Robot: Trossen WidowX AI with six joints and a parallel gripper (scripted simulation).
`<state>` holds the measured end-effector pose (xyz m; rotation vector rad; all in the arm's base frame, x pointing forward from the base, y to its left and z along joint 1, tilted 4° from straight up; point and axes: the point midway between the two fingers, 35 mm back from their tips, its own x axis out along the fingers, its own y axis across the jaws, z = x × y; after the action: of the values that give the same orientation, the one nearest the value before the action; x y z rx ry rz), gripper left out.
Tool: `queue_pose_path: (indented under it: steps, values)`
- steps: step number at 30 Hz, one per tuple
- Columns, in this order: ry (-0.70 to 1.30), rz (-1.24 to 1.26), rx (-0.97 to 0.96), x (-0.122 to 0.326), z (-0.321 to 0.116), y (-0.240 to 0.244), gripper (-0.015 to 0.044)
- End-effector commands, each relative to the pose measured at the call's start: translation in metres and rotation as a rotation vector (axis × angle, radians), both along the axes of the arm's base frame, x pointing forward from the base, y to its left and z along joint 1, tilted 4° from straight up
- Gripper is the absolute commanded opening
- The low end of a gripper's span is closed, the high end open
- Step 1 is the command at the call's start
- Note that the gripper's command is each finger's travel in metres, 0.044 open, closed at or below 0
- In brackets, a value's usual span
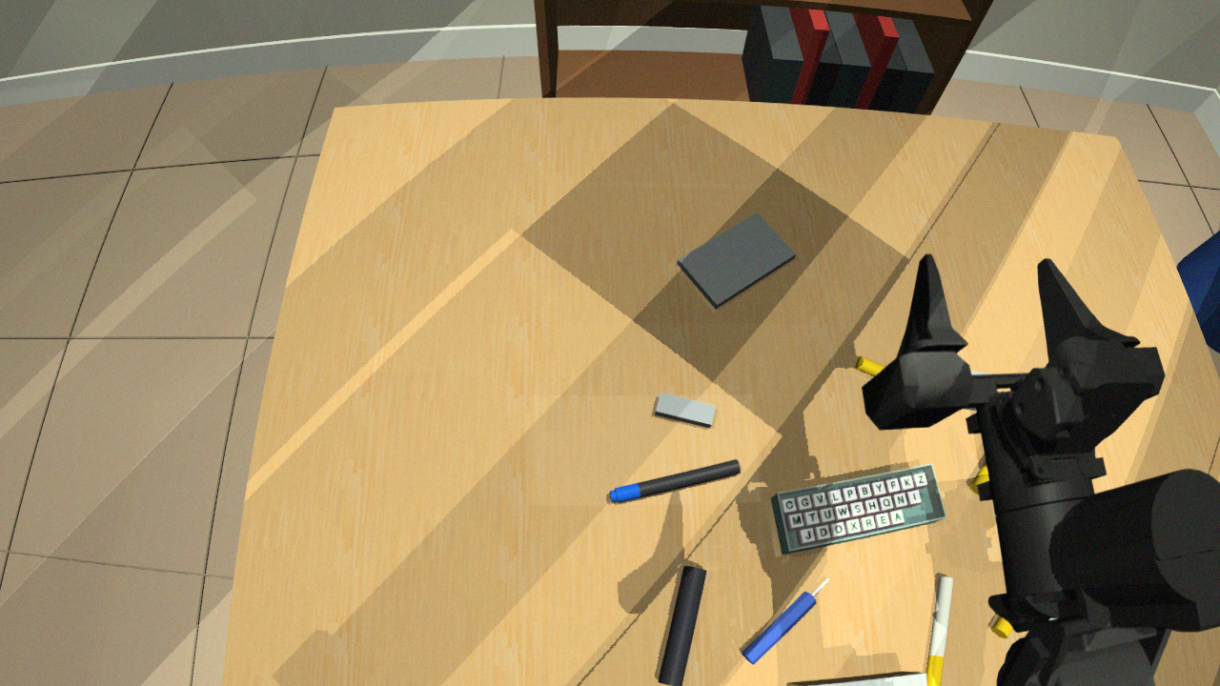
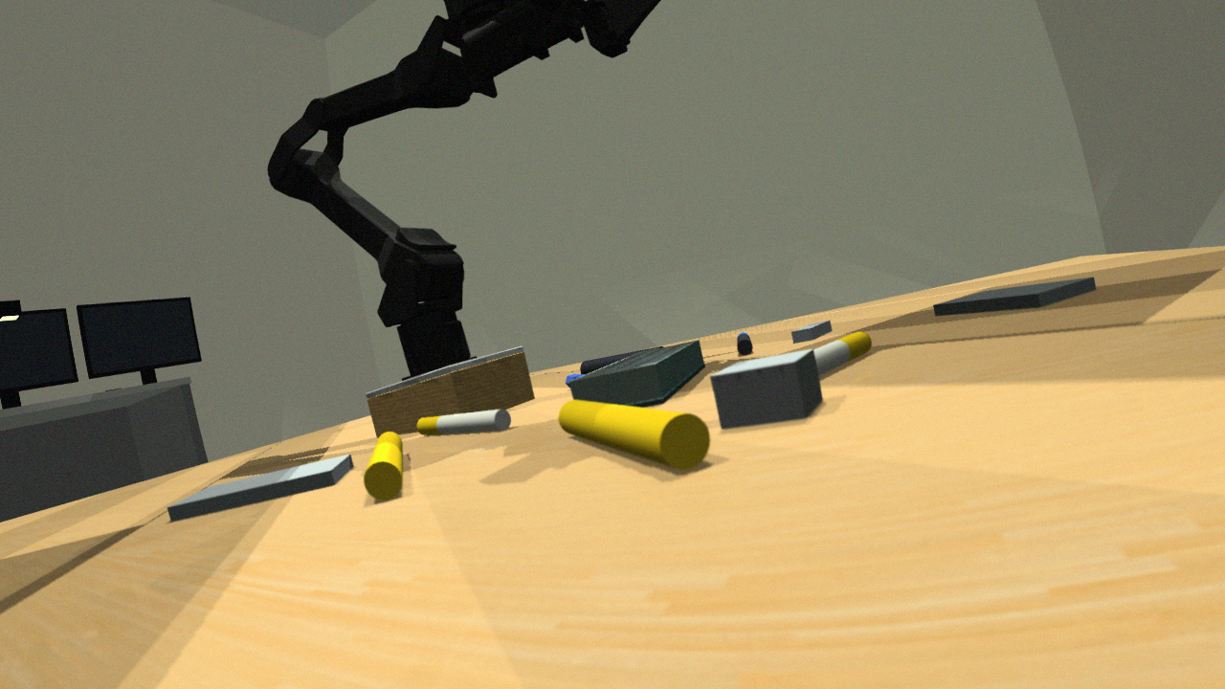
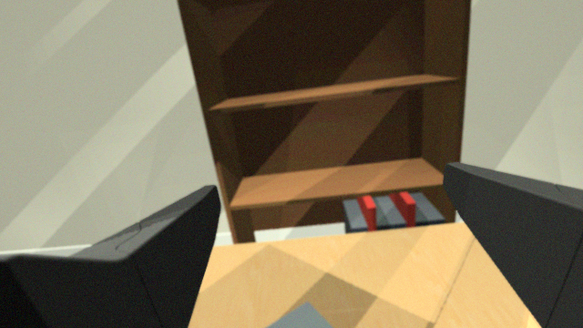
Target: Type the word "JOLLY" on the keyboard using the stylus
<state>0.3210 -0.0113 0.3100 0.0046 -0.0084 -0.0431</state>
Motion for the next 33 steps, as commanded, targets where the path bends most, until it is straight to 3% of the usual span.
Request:
queue_pose_path:
  steps: [1, 9, 17, 23, 33]
  values:
    - [0.012, 0.001, 0.000, 0.001, -0.003, 0.000, 0.0414]
    - [0.530, 0.025, 0.004, 0.025, -0.121, 0.008, 0.0204]
    - [1.143, 0.052, -0.008, -0.011, -0.241, 0.017, 0.0000]
    - [1.609, 0.067, -0.029, -0.069, -0.299, 0.021, 0.0000]
    - [1.623, 0.067, -0.030, -0.071, -0.300, 0.021, 0.0000]
